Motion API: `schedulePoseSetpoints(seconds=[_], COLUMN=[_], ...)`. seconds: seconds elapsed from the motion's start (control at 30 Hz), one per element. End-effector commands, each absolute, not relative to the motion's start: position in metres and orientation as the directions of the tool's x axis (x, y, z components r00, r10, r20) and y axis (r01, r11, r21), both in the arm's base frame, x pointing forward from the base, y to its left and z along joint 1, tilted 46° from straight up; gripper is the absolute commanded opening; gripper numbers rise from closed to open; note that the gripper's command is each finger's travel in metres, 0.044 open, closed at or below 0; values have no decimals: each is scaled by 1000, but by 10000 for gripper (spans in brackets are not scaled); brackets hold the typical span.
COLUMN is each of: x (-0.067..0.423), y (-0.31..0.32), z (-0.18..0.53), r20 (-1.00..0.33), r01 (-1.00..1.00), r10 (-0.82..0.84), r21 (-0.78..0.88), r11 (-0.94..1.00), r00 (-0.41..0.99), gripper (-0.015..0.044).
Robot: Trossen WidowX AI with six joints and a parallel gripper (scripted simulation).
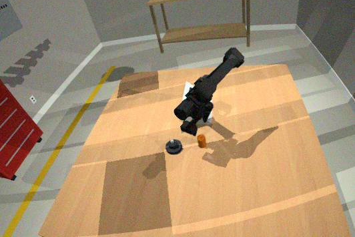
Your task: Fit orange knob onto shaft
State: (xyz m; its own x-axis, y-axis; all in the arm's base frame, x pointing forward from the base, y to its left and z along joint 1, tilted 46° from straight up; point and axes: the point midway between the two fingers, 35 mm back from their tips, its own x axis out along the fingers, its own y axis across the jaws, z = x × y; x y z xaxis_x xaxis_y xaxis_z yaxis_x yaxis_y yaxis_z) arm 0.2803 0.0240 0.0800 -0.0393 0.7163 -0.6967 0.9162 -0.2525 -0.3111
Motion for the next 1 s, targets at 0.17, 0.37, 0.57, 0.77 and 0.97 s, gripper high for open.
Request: schedulePoseSetpoints(seconds=[0.17, 0.37, 0.57, 0.77, 0.97], x=[281, 281, 281, 279, 278], y=[24, 24, 26, 48, 59], z=[80, 80, 78, 56, 46], r20=[-703, -703, -703, -702, -702], r01=[965, 961, 961, 961, 961], r10=[710, 710, 710, 711, 712], r21=[159, 170, 170, 171, 171], r11=[208, 219, 219, 219, 219], r00=[-37, -37, -37, -37, -37], gripper=[440, 440, 440, 440, 440])
